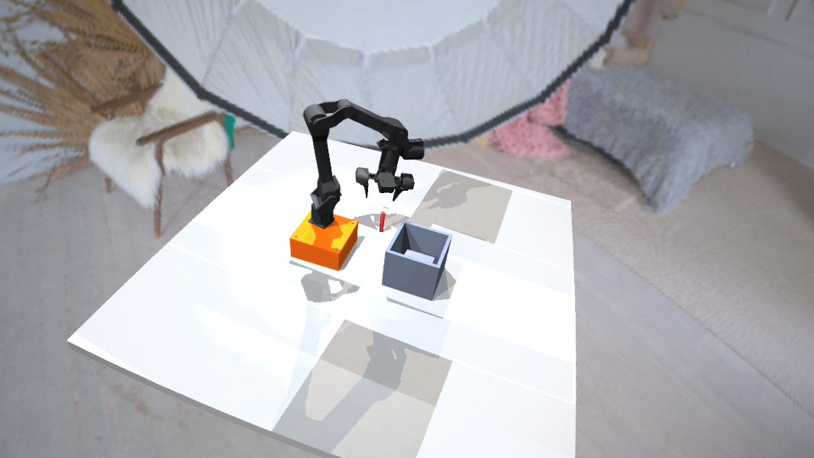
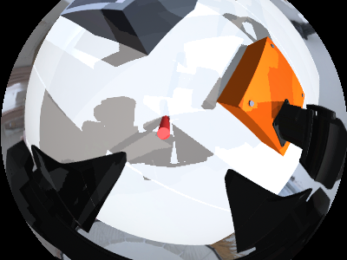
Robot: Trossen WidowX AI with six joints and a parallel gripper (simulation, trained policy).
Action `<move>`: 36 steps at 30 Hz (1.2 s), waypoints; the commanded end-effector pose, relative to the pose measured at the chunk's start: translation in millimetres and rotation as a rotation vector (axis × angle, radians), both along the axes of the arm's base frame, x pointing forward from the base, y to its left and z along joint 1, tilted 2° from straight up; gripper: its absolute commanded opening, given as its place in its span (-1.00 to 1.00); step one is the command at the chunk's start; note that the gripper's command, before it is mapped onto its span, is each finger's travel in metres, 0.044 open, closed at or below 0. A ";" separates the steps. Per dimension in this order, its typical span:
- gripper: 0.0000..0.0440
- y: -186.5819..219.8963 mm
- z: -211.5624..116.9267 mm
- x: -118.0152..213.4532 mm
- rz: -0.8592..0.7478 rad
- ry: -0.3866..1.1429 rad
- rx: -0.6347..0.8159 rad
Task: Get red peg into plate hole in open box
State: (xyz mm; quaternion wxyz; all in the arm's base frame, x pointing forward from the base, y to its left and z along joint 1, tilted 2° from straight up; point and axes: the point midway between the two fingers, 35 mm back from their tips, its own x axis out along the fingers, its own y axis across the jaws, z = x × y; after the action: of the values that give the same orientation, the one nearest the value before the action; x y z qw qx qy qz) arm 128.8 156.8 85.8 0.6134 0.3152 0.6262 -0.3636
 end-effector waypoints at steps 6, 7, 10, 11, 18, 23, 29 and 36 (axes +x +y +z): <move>0.86 -2.4 -28.9 2.6 -0.052 0.039 -0.012; 0.85 -2.2 -32.2 3.2 -0.057 0.040 -0.010; 0.81 -2.0 -41.8 5.0 -0.072 0.044 -0.005; 0.80 -2.1 -45.0 5.5 -0.077 0.045 -0.004; 0.71 -4.5 -66.8 8.1 -0.115 0.048 -0.001; 0.59 -6.3 -81.8 9.1 -0.147 0.048 0.004; 0.01 -2.7 -93.8 13.9 -0.156 0.046 0.019; -0.76 2.7 -102.3 20.3 -0.138 0.045 0.041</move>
State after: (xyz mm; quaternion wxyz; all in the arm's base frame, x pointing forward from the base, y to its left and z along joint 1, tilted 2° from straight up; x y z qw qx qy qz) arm 147.7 157.9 -13.8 0.5669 0.3630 0.6197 -0.4035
